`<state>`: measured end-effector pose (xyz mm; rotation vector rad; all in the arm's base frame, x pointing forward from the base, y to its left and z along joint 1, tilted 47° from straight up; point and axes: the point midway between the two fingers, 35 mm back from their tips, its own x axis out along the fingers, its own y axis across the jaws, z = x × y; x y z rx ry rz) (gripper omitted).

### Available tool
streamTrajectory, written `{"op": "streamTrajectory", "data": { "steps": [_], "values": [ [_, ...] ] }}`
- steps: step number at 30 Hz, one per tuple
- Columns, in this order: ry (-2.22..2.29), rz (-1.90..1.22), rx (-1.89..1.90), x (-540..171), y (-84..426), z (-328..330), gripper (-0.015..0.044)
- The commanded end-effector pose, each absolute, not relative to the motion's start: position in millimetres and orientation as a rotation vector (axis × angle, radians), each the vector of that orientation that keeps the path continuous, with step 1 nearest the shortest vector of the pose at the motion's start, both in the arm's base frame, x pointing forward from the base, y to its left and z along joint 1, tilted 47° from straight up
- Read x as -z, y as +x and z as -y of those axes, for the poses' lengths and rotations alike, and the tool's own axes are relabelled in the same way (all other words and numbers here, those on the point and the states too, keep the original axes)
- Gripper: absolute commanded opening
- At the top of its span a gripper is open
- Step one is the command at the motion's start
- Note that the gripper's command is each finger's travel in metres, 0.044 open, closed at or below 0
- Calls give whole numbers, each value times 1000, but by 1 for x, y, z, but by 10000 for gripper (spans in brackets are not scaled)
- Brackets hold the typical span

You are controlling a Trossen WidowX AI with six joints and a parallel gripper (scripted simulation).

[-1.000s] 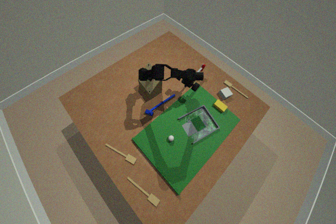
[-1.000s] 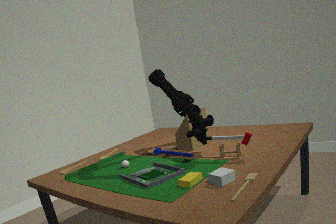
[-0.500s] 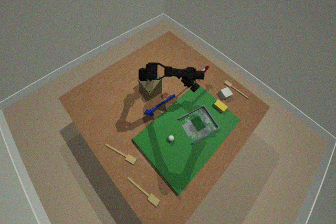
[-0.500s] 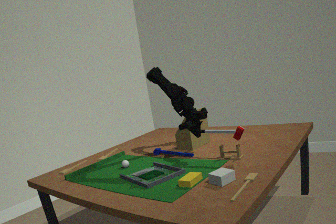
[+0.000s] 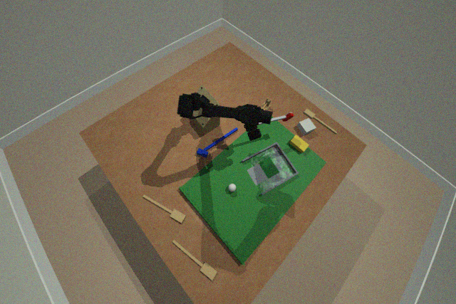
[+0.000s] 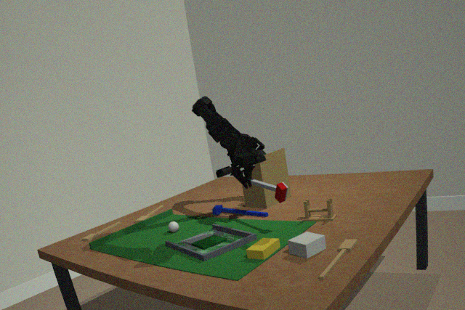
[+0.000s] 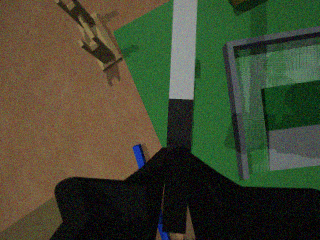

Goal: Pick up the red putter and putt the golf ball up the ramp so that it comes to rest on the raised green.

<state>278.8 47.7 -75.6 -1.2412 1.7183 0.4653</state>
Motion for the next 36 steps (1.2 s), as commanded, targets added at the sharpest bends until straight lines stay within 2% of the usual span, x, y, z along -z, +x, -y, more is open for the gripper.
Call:
{"op": "streamTrajectory", "data": {
  "steps": [1,18,36],
  "values": [
    [-1166,-1704,-342,53,286,-33,0],
    [-846,-1645,171,-29,285,46,0],
    [-508,-1492,701,-108,240,123,0]
  ]
}}
